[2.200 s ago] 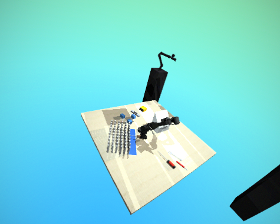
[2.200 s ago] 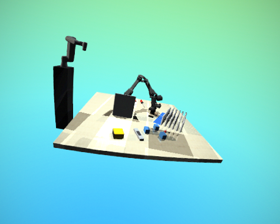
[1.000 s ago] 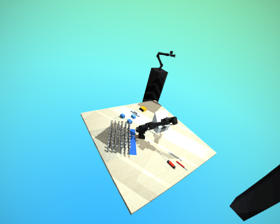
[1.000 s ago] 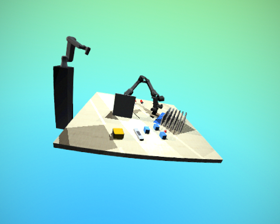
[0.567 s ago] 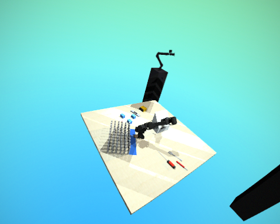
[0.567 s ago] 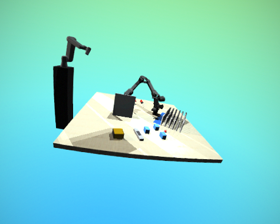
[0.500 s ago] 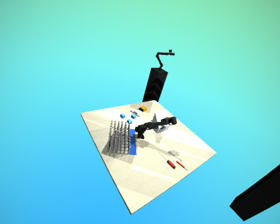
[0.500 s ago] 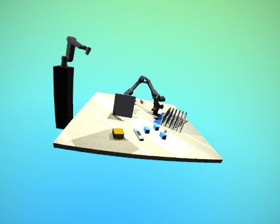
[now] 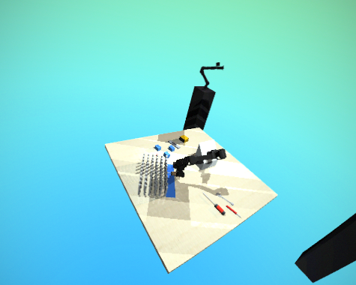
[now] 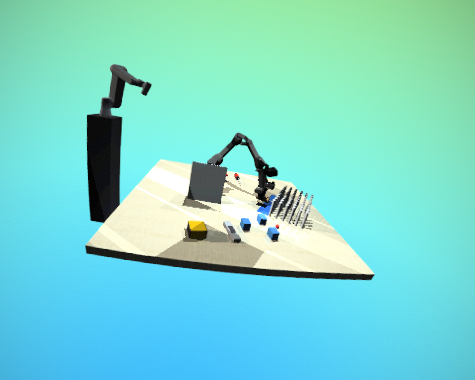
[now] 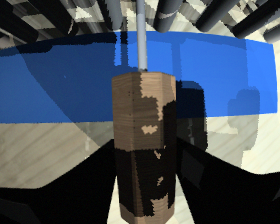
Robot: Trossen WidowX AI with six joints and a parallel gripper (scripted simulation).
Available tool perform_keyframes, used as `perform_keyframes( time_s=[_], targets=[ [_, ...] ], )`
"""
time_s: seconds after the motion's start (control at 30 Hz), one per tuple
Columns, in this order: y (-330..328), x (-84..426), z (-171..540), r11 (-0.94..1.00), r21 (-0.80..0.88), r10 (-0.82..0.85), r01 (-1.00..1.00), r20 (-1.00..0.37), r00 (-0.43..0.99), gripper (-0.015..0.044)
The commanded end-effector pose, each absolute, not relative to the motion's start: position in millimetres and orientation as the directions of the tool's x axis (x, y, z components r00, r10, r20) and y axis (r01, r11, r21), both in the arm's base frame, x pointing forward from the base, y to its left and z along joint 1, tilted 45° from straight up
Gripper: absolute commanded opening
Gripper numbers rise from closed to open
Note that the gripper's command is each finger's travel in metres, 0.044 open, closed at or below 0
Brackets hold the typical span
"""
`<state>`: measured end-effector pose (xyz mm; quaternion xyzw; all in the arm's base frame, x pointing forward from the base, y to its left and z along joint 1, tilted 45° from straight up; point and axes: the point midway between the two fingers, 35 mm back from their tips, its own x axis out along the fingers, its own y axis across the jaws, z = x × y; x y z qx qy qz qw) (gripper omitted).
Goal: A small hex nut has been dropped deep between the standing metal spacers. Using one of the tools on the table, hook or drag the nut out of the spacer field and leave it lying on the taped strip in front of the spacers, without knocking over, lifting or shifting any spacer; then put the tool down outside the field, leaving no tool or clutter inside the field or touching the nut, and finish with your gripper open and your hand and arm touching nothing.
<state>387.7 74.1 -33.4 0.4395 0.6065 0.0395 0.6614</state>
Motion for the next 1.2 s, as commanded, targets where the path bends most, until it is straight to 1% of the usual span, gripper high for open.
perform_keyframes(
  time_s=[0.0, 1.17],
  targets=[
    [77, 389, -35, 0.611, 0.633, 0.587, 0.476, -0.765, 0.264, 0.0],
    [87, 388, -47, 0.608, 0.629, 0.586, 0.484, -0.767, 0.261, 0.0]
  ],
)
